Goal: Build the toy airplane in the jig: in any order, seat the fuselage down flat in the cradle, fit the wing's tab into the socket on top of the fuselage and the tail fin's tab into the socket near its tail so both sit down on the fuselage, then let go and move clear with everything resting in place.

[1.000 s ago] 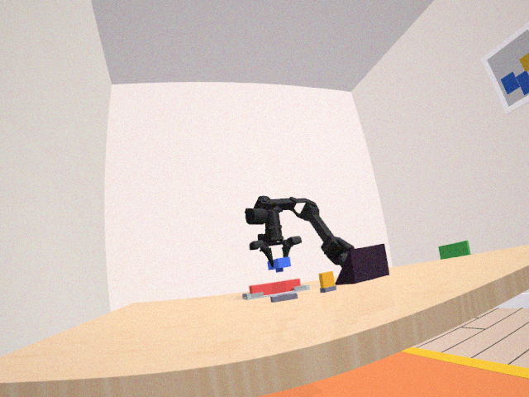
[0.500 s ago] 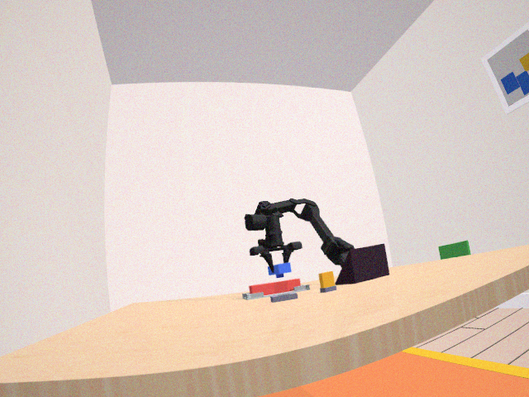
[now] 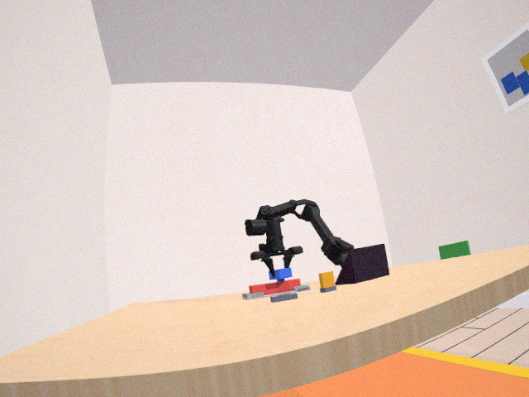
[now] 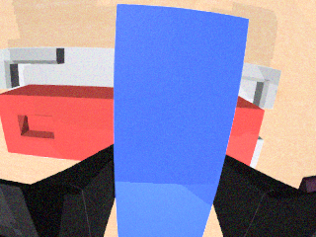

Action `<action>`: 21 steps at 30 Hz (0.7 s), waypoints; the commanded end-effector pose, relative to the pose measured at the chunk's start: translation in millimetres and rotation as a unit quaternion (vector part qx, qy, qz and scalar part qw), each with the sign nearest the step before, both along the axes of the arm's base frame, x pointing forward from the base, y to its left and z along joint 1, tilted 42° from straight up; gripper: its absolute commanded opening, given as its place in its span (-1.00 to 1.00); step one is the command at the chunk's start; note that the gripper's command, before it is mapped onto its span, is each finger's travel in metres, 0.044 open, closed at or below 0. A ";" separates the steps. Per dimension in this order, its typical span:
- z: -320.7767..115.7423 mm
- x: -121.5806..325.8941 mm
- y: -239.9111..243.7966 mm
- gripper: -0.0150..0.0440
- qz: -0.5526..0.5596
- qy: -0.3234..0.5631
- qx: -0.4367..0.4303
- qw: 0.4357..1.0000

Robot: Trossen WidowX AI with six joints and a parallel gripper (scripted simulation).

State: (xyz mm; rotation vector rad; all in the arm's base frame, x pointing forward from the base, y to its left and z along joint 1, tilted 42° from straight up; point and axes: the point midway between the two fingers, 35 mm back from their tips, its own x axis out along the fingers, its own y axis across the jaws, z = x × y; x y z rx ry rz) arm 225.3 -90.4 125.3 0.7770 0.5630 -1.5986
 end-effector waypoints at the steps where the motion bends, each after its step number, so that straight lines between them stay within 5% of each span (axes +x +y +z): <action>1: 0.2 0.1 0.0 0.10 0.000 0.000 0.000 1.000; 8: 0.2 0.1 0.0 -0.39 0.000 0.000 0.000 1.000; 21: 0.2 0.1 0.0 0.77 0.000 0.000 0.000 1.000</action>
